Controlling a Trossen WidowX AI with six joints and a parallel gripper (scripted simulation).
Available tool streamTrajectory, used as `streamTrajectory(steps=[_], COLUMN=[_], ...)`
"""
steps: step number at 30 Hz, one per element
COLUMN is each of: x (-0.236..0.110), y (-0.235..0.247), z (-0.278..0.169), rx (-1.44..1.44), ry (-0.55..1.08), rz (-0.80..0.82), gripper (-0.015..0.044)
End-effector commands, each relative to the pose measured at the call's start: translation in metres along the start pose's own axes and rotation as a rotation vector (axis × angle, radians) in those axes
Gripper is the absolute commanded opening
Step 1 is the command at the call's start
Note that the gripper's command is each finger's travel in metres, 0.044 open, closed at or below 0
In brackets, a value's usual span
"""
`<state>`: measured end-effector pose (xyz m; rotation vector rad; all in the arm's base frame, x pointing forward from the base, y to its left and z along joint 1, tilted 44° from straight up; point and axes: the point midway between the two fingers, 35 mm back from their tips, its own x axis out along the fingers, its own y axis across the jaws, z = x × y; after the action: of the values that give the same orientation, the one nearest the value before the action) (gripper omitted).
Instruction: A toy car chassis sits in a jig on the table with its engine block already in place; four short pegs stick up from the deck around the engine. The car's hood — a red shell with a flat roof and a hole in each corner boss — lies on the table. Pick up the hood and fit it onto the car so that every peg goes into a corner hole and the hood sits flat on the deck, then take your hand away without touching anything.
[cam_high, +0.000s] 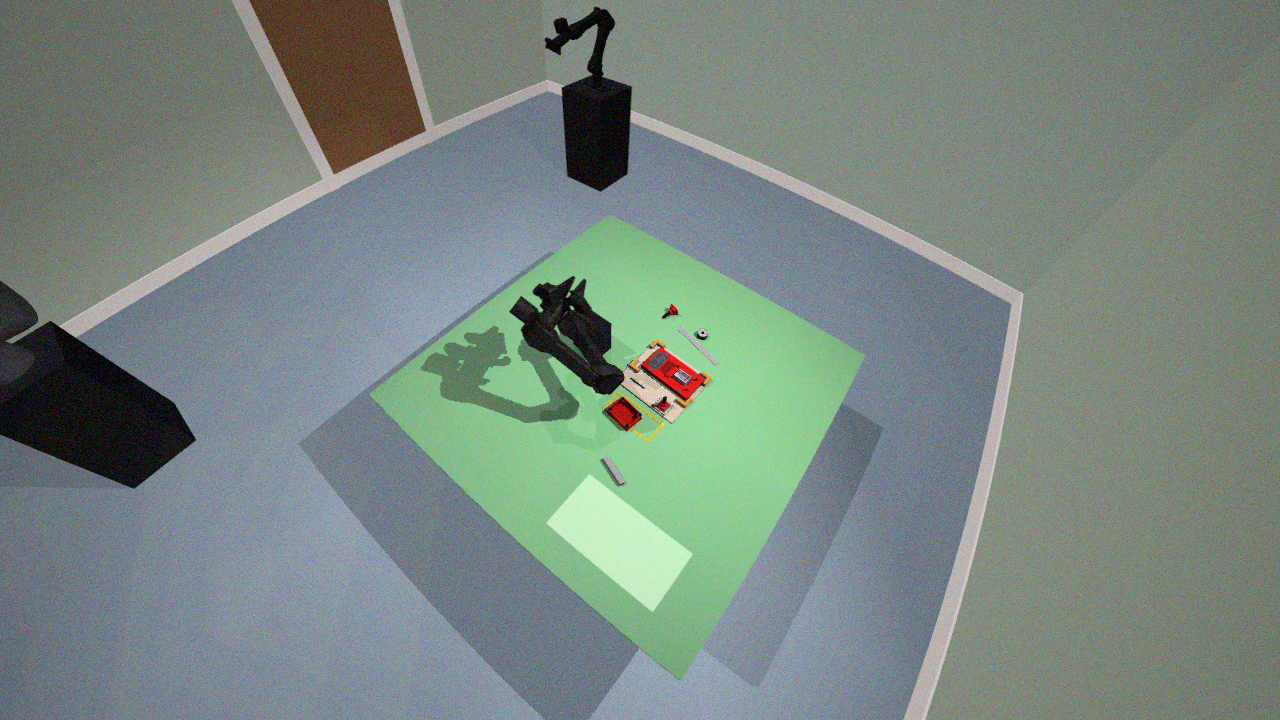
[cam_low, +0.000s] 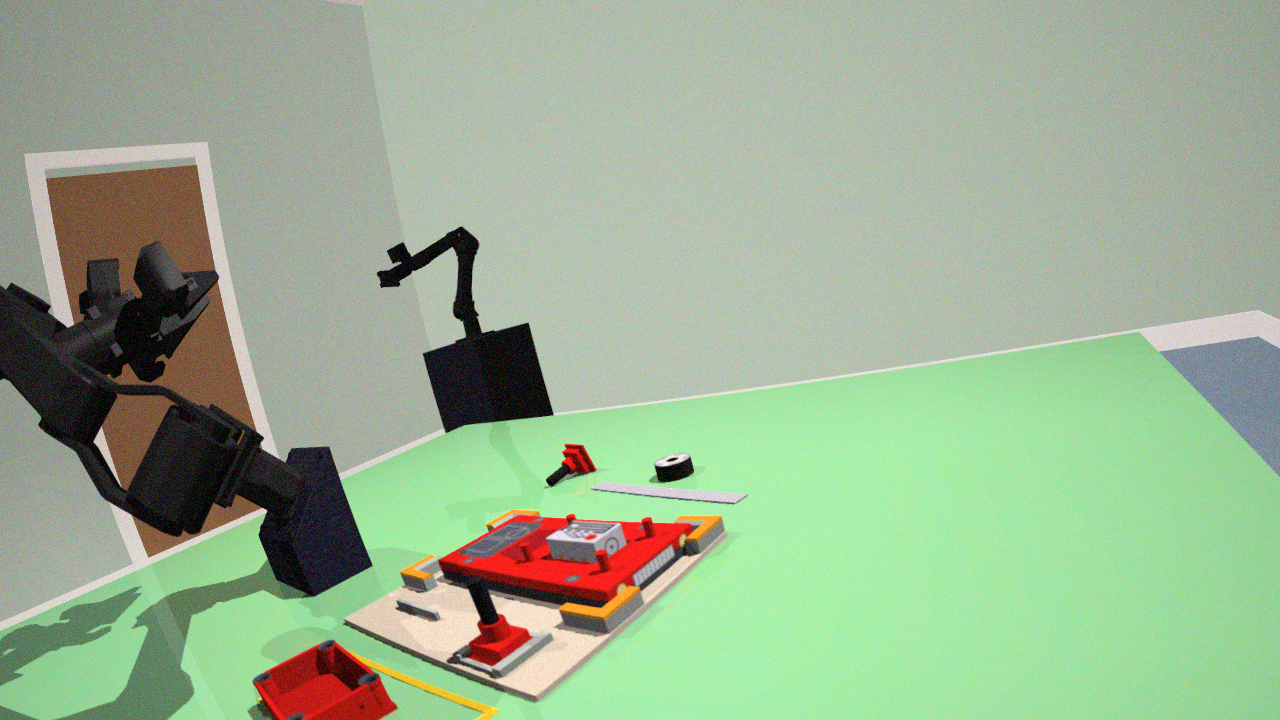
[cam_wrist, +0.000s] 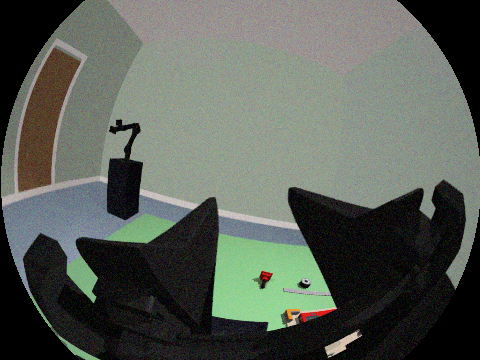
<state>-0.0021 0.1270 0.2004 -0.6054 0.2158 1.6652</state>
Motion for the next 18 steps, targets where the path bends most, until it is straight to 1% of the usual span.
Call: streamTrajectory(steps=[1, 3, 8, 9, 18], x=[0.0, 0.0, -0.001, 0.0, 0.003], y=[-0.001, -0.005, -0.022, -0.026, -0.062], z=[0.0, 0.001, 0.004, 0.004, 0.004], rx=[0.001, 0.013, 0.063, 0.075, 0.191], ry=[0.003, 0.028, 0.133, 0.156, 0.385], rz=[-0.007, -0.065, -0.276, -0.317, -0.634], gripper=[0.0246, 0.0299, 0.043, 0.044, 0.044])
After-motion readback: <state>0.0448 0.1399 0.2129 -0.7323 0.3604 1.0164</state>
